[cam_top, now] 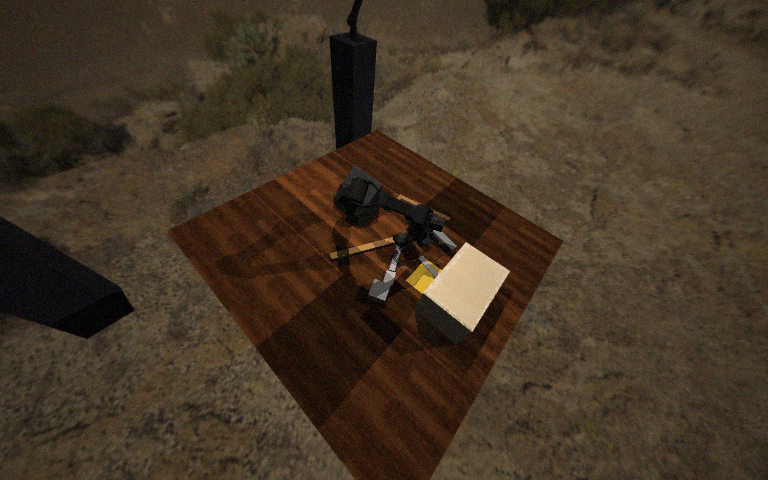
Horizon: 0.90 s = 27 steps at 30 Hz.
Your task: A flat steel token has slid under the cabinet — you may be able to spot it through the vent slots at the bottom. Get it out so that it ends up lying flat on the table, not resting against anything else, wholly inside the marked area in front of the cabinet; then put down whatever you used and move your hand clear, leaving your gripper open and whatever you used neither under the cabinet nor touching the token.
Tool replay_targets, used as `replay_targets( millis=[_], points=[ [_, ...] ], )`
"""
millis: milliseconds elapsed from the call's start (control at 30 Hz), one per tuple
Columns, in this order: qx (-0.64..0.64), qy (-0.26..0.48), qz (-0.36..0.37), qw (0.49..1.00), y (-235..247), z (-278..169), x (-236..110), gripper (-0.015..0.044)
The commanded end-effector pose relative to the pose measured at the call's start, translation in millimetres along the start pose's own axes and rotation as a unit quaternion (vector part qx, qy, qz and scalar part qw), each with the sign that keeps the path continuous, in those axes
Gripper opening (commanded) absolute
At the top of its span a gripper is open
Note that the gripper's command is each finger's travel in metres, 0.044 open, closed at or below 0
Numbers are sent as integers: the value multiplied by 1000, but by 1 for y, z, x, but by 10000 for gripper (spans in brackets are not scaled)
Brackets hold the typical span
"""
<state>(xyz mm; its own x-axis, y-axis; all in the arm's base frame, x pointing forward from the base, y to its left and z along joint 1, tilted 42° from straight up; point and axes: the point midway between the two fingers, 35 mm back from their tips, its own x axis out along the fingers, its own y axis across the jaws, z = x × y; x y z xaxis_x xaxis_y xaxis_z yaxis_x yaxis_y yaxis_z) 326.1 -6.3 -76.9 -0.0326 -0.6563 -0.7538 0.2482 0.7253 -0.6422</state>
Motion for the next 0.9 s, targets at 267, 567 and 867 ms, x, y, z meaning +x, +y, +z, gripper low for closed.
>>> replay_targets(
  millis=[267, 567, 867],
  points=[
    [-2, 3, -1, 1000, 0, -19, 1, 0],
    [-2, 3, -1, 1000, 1, -31, 1, 0],
    [-2, 3, -1, 1000, 2, -43, 1, 0]
  ],
)
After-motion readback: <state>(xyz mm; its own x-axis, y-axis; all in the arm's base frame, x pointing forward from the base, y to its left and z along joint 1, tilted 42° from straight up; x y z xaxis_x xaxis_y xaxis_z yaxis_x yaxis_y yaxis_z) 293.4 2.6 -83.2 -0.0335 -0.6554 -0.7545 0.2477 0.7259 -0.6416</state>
